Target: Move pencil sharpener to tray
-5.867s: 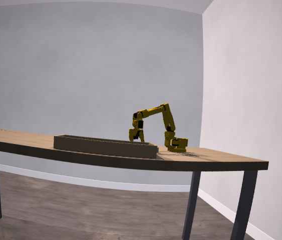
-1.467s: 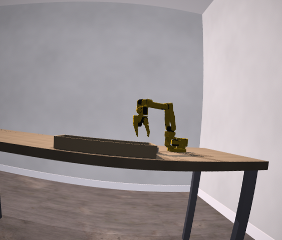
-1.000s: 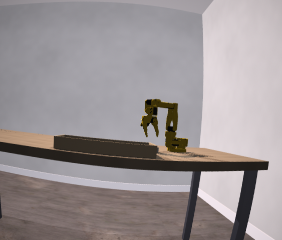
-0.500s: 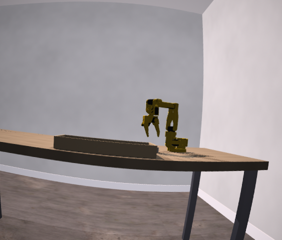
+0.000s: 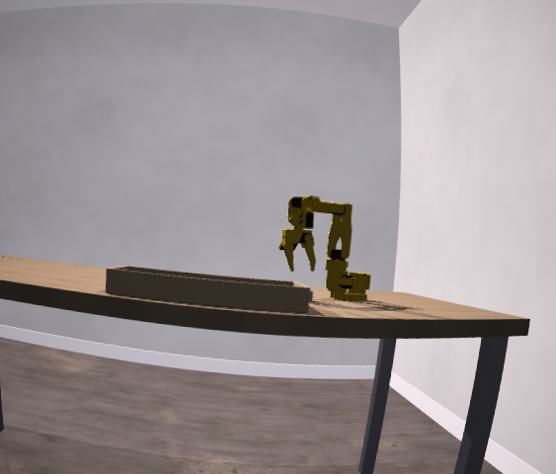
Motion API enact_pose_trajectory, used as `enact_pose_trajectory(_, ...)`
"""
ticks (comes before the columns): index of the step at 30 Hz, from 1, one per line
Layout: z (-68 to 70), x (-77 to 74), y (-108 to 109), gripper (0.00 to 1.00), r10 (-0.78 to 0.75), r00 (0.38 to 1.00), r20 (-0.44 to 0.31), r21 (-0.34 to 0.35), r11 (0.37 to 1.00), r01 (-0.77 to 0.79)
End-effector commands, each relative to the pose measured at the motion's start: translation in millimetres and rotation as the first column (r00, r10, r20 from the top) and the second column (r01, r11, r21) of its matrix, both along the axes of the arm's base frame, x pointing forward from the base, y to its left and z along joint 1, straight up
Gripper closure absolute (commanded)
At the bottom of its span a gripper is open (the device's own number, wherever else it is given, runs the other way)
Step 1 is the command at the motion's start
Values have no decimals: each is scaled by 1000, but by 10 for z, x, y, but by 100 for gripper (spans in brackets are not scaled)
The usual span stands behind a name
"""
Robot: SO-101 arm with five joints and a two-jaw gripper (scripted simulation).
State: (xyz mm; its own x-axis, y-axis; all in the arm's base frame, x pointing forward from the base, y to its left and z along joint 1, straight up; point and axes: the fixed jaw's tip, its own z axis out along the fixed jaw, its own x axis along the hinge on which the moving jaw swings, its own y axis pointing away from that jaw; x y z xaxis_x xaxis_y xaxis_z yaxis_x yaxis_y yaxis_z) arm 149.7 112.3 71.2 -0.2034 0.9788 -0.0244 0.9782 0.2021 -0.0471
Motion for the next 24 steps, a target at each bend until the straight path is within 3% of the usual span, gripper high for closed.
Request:
enact_pose_trajectory(1,47,-1,52,70,1,999,41,33,999,-3)
enact_pose_trajectory(24,15,-26,66,70,1,999,41,33,999,-3)
